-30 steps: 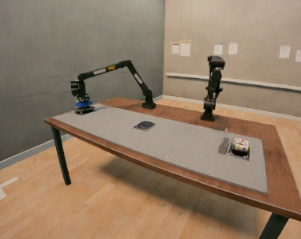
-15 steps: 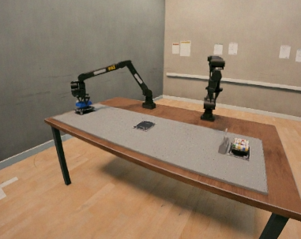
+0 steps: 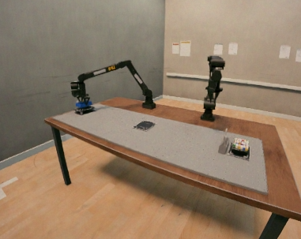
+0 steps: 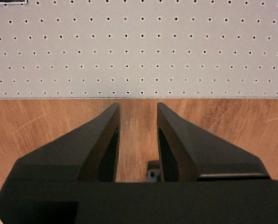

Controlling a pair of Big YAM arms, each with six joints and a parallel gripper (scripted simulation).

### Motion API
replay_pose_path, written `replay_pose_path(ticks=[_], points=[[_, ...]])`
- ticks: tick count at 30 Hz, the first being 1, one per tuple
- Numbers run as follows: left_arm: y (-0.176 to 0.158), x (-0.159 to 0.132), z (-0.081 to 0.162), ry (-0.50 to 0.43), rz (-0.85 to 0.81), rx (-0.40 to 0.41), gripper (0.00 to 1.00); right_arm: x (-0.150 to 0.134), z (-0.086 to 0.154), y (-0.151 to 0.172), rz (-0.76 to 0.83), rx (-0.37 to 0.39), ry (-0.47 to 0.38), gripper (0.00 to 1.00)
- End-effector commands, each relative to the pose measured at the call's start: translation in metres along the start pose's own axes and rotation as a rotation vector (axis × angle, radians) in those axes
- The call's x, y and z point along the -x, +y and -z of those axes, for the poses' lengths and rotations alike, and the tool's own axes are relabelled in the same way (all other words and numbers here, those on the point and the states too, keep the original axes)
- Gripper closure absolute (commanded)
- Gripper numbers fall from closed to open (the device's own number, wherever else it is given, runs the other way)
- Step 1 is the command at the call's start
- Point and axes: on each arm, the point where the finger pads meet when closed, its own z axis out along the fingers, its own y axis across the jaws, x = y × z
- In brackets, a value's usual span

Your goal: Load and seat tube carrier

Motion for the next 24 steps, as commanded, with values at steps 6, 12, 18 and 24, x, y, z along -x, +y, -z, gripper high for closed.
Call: replay_pose_path(ticks=[6,12,18,24], points=[[-0.0053,-0.0035,-0.0022,0.011,-0.005,-0.003,0.76,0.01,-0.0018,0.0027,-0.003,-0.01,-0.012,1.0],[-0.0053,-0.0035,-0.0022,0.011,-0.005,-0.003,0.76,0.007,-0.0059,0.005,-0.003,-0.003,-0.003,1.0],[-0.0053,-0.0035,-0.0022,0.011,-0.005,-0.003,0.76,0.0079,-0.0027,0.0043,-0.003,-0.007,-0.009,1.0],[-0.0053,-0.0035,-0.0022,0.011,-0.005,-0.003,0.76,0.0094,-0.0037,0.0032,-0.003,-0.01,-0.012,1.0]])
